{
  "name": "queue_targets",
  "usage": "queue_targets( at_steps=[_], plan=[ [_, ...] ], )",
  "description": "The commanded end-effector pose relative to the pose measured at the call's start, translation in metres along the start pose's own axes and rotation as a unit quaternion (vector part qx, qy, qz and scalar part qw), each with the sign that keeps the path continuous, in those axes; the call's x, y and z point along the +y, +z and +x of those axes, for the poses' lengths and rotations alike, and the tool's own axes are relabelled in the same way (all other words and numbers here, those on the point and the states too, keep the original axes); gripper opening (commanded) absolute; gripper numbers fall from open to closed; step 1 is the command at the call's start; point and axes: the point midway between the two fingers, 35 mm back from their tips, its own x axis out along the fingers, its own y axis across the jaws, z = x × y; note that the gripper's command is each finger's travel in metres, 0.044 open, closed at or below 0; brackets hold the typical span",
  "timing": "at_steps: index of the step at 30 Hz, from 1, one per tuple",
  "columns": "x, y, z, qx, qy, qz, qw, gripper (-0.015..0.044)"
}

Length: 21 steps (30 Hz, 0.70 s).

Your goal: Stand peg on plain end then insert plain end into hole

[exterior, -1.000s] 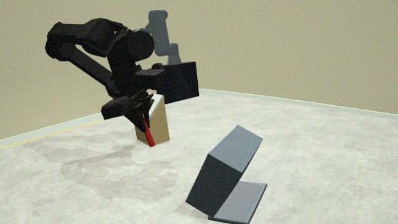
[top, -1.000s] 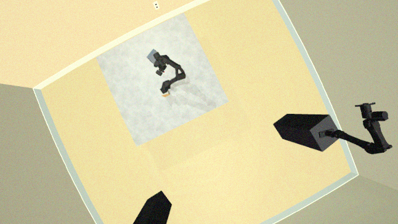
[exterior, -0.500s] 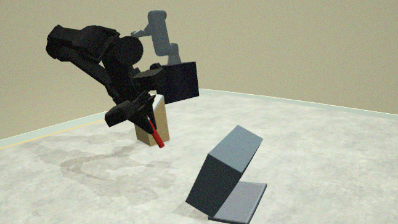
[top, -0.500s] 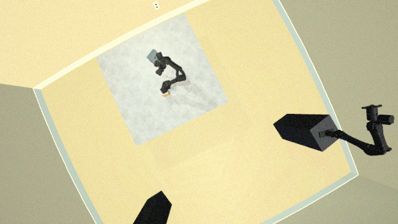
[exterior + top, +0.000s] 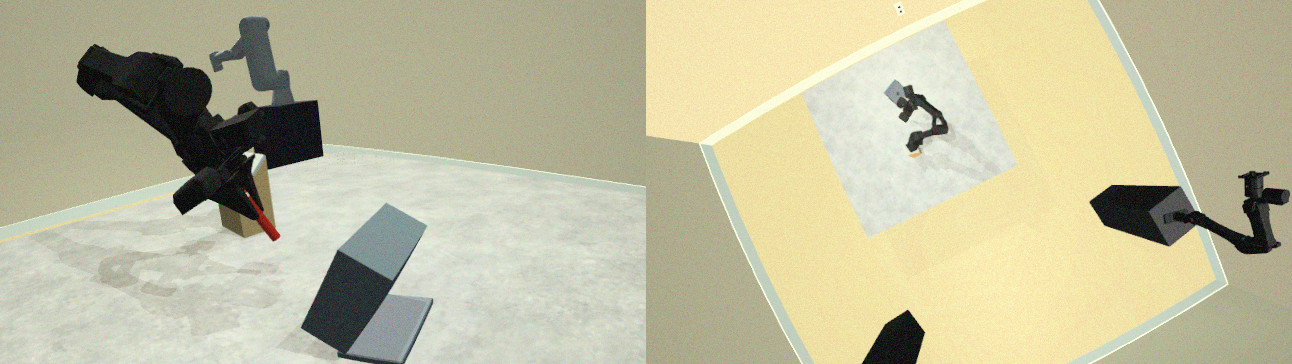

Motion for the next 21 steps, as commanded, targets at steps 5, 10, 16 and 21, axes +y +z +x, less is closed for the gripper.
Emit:
queue_targets(
  at_steps=[5, 10, 16, 21],
  plan=[
    [-0.004, 0.005, 0.001, -0.041, -0.004, -0.007, 0.999, 0.0000],
    [-0.007, 0.009, 0.002, -0.067, -0.009, -0.012, 0.998, 0.0000],
    [-0.012, 0.013, 0.001, -0.098, -0.018, -0.019, 0.995, 0.0000],
    [-0.016, 0.016, 0.000, -0.123, -0.028, -0.026, 0.992, 0.0000]
  ],
)
